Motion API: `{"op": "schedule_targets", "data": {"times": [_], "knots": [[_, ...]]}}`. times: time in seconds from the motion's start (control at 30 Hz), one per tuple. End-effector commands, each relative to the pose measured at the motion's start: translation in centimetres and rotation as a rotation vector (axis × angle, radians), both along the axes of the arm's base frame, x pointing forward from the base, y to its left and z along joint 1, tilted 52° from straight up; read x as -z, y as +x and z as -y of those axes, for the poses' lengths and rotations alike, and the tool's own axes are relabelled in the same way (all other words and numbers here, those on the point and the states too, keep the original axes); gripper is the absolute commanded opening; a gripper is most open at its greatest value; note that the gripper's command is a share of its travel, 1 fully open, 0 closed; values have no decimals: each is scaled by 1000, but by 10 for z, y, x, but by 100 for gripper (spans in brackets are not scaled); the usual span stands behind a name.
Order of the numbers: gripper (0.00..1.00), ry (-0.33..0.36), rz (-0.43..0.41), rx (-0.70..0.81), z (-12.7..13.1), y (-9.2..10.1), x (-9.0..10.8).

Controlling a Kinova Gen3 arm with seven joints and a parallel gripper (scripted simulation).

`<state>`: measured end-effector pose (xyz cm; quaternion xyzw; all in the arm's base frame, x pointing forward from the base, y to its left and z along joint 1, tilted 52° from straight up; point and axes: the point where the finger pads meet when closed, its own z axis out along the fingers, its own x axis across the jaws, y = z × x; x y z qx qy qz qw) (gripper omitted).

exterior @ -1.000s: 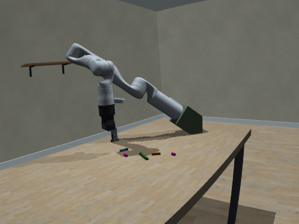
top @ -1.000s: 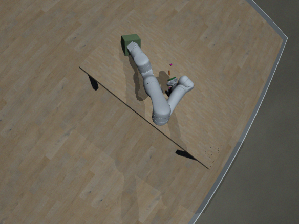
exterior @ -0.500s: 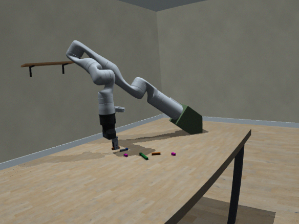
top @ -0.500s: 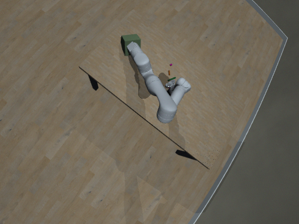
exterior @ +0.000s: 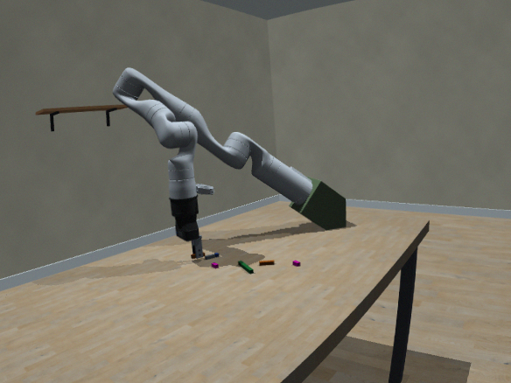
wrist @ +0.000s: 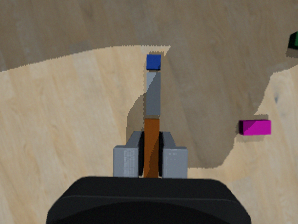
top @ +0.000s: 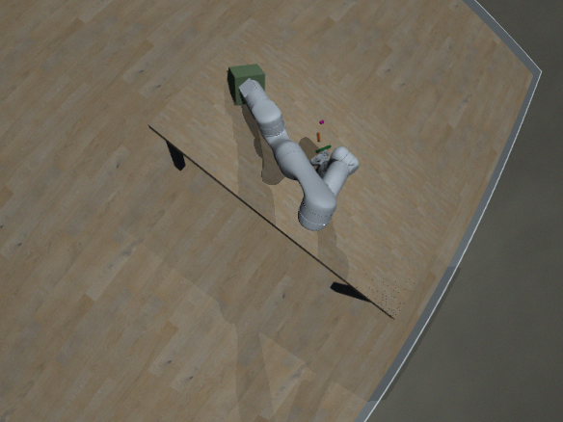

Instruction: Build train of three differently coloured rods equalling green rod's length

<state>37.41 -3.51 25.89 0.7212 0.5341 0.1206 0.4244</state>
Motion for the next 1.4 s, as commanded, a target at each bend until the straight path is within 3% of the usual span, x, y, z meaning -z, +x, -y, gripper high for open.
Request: {"op": "schedule_targets", "data": {"times": [0.0, 1.37], "knots": [[24, 0, 0, -1, 0, 0, 0], [24, 0, 0, -1, 2, 3, 3]]}}
